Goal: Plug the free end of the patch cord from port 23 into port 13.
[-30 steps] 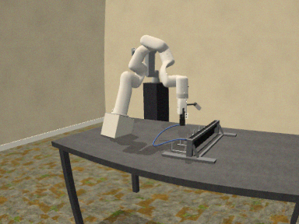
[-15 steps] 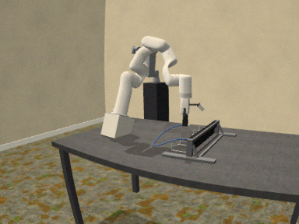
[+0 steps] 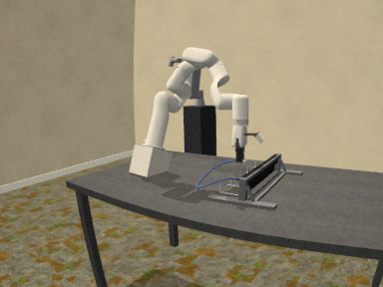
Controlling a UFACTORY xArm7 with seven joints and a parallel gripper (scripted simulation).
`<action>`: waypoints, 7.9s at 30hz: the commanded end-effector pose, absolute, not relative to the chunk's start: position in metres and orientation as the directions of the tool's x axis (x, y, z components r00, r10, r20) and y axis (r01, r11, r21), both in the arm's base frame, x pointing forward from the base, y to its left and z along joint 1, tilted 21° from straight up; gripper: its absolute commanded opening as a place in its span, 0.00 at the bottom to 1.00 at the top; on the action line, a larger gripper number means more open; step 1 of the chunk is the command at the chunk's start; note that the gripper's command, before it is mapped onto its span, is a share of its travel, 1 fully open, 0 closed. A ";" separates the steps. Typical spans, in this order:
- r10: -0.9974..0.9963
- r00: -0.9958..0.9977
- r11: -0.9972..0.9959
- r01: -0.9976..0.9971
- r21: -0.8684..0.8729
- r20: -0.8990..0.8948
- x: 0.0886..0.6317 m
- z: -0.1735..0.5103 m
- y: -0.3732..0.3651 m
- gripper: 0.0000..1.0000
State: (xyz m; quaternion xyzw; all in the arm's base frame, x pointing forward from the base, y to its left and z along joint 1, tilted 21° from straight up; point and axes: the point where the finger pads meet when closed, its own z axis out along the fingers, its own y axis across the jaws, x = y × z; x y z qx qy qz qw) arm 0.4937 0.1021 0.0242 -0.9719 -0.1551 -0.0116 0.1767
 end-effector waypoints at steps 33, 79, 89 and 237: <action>0.199 0.979 -0.917 0.201 -0.346 0.040 0.515 0.025 0.090 0.00; 0.198 0.979 -0.916 0.201 -0.348 0.043 0.544 0.001 0.107 0.00; 0.198 0.979 -0.916 0.201 -0.348 0.043 0.545 0.000 0.107 0.00; 0.198 0.979 -0.916 0.201 -0.348 0.044 0.575 0.002 0.113 0.00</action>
